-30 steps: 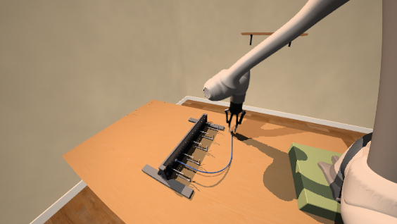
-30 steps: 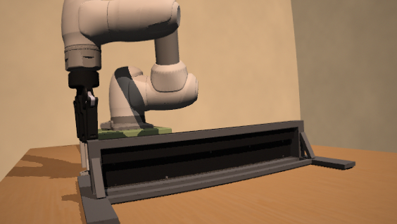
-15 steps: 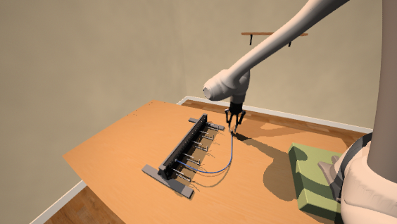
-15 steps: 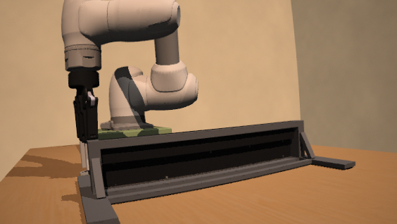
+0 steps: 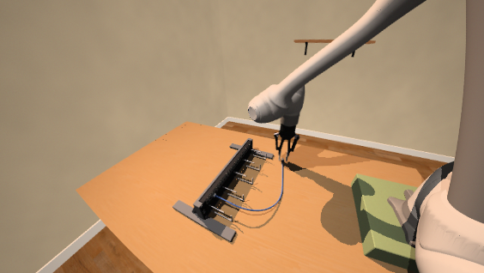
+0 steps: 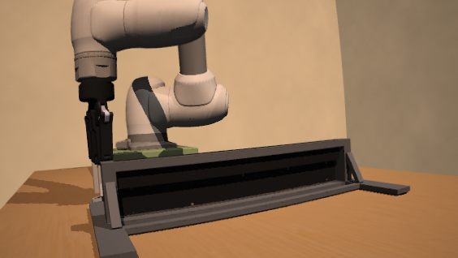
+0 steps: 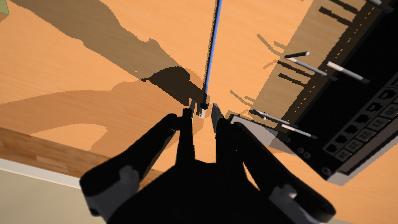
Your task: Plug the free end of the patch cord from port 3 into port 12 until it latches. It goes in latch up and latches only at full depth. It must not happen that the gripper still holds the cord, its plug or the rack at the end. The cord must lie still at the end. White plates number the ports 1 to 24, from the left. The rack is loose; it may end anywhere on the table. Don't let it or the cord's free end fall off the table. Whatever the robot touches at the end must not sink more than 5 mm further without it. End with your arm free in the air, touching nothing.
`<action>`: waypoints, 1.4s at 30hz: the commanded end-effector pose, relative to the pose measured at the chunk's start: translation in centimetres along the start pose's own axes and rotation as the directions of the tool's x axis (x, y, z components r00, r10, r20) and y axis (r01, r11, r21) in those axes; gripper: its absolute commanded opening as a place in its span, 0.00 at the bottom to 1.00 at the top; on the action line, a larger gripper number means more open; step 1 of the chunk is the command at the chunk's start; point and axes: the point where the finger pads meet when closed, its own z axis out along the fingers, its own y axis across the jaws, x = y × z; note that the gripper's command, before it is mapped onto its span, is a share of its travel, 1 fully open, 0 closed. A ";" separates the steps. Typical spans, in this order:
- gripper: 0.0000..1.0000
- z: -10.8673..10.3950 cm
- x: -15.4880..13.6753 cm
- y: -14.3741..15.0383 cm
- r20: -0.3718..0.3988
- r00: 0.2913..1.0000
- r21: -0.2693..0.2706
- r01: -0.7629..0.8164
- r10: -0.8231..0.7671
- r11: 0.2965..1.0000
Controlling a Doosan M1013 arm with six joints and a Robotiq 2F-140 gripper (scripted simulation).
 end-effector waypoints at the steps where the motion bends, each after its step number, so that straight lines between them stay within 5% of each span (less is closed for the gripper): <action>1: 0.22 0.3 0.1 -0.1 -0.002 1.000 0.000 0.001 -0.001 1.000; 42: 0.22 1.3 0.1 -0.1 -0.002 1.000 0.000 0.001 -0.001 1.000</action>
